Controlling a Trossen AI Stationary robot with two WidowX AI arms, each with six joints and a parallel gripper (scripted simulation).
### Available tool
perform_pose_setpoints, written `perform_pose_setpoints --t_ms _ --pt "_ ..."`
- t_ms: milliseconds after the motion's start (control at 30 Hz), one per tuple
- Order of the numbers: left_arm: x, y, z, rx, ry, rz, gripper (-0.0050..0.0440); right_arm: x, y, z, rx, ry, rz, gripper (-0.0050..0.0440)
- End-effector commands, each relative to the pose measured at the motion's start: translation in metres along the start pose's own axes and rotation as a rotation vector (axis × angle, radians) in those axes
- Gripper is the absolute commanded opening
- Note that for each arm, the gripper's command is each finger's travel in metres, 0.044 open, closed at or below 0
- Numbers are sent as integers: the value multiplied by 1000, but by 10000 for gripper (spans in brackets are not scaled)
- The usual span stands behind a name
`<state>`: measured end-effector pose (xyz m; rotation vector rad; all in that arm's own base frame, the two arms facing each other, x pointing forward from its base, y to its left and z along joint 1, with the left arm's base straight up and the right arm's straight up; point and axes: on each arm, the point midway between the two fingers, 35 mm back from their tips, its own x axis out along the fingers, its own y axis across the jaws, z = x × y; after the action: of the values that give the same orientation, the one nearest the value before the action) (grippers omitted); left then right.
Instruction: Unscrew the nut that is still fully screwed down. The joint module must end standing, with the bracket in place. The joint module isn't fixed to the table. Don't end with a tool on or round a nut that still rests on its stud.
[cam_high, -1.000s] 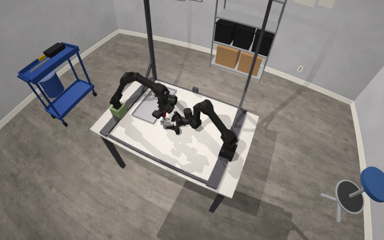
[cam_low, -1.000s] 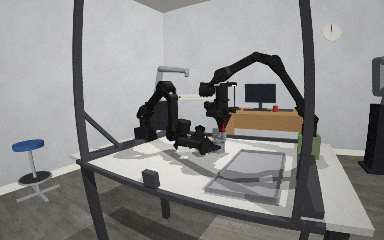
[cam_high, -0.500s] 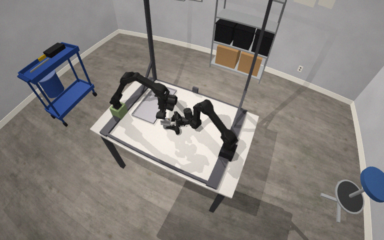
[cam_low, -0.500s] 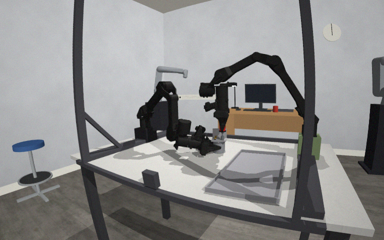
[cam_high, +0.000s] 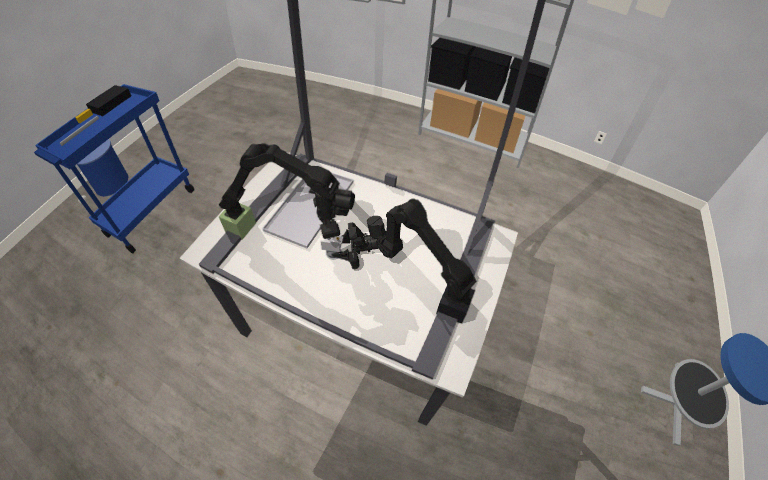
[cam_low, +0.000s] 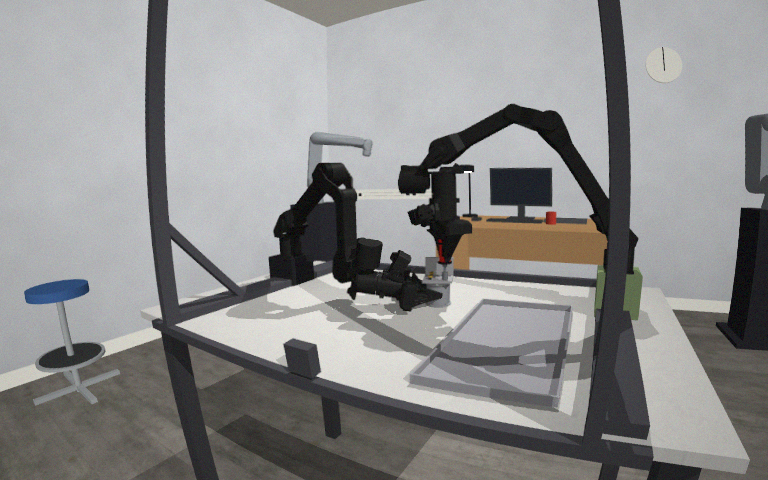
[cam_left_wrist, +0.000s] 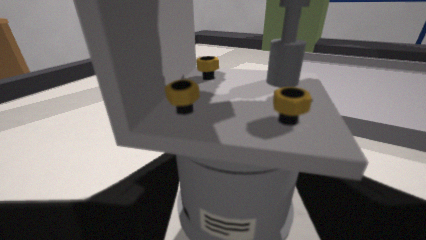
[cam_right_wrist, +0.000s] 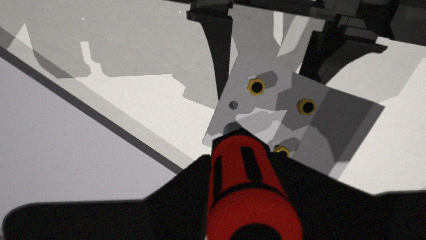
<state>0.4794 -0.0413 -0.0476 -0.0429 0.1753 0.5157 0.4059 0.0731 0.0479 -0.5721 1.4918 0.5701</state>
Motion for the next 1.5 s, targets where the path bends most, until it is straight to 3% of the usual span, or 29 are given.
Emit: perform_pose_setpoints --t_ms 0,300,467,867,1033,1467 --pt "4 -4 16 -27 -27 -4 245 -3 -1 4 -125 -13 -9 130" --pt "4 -4 16 -27 -27 -4 245 -3 -1 4 -491 -12 -11 130" --pt "4 -4 16 -27 -27 -4 245 -3 -1 4 -491 -12 -11 130" --pt "4 -4 16 -27 -27 -4 245 -4 -1 4 -979 -9 -14 130" --pt "4 -4 16 -27 -27 -4 245 -4 -1 4 -979 -9 -14 130" --pt "4 -4 16 -27 -27 -4 245 -4 -1 4 -1468 -6 -18 130"
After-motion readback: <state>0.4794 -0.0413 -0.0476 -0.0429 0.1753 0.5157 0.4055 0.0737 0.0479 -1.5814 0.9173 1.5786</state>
